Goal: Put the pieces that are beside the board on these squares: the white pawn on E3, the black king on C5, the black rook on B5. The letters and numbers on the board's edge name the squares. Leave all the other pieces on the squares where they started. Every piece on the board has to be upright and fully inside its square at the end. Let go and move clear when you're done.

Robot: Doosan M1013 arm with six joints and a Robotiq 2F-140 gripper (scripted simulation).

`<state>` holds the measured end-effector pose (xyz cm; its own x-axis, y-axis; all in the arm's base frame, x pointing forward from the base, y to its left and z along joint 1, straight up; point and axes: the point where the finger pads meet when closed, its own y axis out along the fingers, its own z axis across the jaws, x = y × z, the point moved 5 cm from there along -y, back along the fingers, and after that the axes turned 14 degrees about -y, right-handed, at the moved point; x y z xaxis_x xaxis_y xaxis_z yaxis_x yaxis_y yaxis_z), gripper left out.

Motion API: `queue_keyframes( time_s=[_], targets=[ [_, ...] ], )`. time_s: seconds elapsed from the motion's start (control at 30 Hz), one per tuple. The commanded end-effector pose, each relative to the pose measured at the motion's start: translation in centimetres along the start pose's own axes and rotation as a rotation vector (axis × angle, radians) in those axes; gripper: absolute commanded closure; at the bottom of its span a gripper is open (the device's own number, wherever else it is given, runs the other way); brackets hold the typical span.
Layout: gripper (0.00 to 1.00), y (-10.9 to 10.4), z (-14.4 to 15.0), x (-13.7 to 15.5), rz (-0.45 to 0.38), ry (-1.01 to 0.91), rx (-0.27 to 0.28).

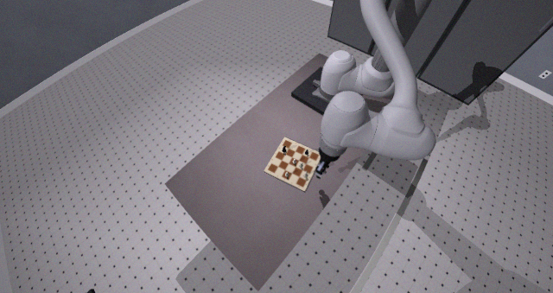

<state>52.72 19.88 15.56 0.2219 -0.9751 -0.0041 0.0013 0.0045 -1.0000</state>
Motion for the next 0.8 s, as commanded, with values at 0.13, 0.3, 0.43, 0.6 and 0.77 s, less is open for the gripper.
queue_keyframes(
  time_s=[0.13, 0.3, 0.43, 0.6, 0.77],
  targets=[
    [1.00, -2.4, 0.0, 0.0, 0.000, 0.000, -0.001],
    [1.00, -2.6, 0.0, 0.0, 0.000, 0.000, -0.001],
    [1.00, -2.6, 0.0, 0.0, 0.000, 0.000, -0.001],
    [1.00, -2.7, -0.7, 1.0, 0.000, 0.104, -0.001],
    [1.00, -3.2, -4.1, 5.6, 0.002, 0.481, -0.001]
  ],
)
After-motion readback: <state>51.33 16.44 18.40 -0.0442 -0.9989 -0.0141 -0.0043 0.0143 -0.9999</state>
